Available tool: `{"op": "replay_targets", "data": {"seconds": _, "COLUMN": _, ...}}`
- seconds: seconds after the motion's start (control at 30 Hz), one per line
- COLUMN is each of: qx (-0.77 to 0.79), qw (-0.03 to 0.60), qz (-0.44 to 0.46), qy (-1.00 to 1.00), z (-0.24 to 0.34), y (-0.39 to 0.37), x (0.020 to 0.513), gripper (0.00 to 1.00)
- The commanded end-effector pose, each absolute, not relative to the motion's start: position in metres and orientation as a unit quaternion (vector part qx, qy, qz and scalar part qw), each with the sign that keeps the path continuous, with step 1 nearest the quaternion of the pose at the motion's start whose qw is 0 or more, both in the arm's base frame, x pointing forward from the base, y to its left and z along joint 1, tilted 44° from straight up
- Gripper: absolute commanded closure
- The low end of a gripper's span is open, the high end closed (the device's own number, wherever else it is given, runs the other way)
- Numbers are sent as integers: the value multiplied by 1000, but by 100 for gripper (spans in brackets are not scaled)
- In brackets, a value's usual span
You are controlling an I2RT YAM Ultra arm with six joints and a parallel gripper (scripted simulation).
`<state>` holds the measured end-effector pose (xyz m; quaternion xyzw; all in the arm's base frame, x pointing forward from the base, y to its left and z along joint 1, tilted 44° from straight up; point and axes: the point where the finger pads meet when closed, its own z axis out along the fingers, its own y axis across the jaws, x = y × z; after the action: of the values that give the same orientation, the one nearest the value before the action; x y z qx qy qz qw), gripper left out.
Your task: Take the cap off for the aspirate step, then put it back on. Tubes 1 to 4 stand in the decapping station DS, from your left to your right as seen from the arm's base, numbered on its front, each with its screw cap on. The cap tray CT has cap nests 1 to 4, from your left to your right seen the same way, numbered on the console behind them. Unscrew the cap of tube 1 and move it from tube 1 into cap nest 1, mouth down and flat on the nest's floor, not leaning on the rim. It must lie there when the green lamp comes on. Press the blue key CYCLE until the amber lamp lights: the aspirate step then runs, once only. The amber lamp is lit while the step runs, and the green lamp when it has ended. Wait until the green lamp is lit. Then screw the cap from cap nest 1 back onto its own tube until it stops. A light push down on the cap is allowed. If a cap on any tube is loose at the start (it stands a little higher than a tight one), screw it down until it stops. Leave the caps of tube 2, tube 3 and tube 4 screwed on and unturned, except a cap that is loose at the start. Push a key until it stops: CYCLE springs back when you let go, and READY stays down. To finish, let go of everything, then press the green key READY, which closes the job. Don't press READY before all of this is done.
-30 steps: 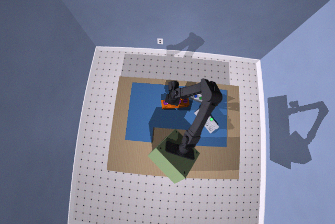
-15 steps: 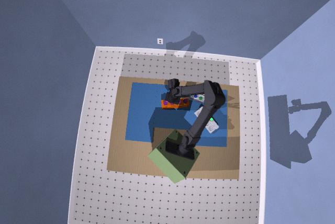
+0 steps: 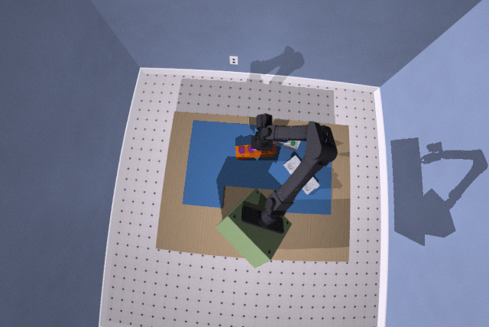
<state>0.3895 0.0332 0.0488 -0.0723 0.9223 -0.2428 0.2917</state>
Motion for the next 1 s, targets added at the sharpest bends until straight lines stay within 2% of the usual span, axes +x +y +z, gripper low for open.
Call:
{"op": "replay_targets", "data": {"seconds": 0.0, "qx": -148, "qw": 280, "qz": -257, "qy": 913, "z": 57, "y": 33, "x": 391, "gripper": 51}}
{"op": "replay_targets", "data": {"seconds": 0.97, "qx": -149, "qw": 280, "qz": -257, "qy": 913, "z": 32, "y": 19, "x": 412, "gripper": 51}}
